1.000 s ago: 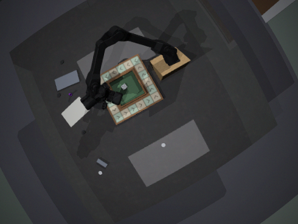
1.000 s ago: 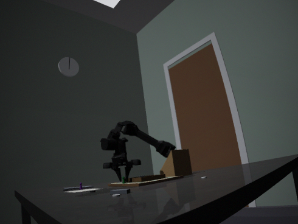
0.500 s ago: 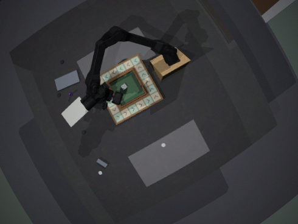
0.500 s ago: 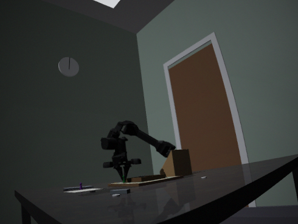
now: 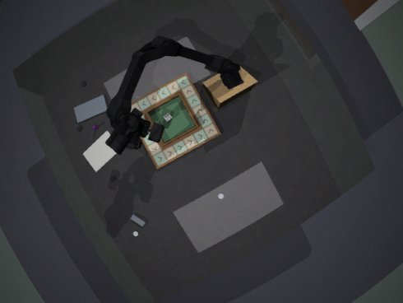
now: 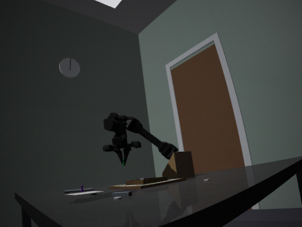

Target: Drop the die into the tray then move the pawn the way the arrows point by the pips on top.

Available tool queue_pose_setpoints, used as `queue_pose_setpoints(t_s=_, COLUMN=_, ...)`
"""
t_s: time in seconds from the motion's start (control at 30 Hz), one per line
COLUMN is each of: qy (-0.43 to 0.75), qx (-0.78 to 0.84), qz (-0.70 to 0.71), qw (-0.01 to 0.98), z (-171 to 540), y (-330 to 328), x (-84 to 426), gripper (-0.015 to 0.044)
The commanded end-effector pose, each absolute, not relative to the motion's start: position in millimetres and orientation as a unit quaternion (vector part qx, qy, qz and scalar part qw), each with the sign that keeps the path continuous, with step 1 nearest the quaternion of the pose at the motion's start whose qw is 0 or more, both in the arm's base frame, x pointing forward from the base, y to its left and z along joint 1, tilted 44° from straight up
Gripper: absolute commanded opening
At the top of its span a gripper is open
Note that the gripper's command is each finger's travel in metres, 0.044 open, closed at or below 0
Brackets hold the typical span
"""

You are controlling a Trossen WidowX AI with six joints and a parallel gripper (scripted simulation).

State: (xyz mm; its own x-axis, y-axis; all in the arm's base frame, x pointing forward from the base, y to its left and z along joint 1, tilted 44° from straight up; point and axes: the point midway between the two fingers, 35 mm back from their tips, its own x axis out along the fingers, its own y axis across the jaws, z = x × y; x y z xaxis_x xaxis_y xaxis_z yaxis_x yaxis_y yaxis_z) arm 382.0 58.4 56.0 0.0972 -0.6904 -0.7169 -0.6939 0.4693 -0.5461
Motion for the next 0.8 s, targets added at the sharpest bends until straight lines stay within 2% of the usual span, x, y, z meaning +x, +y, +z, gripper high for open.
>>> queue_pose_setpoints(t_s=0.0, qy=0.67, qx=-0.514, qz=0.001, qw=0.535, z=76.1, y=73.3, x=376.6, gripper=0.0)
queue_pose_setpoints(t_s=0.17, qy=0.671, qx=-0.514, qz=0.001, qw=0.535, z=72.4, y=75.7, x=375.0, gripper=0.0)
queue_pose_setpoints(t_s=0.77, qy=0.671, qx=-0.512, qz=0.003, qw=0.536, z=-39.8, y=106.1, x=318.8, gripper=0.0)
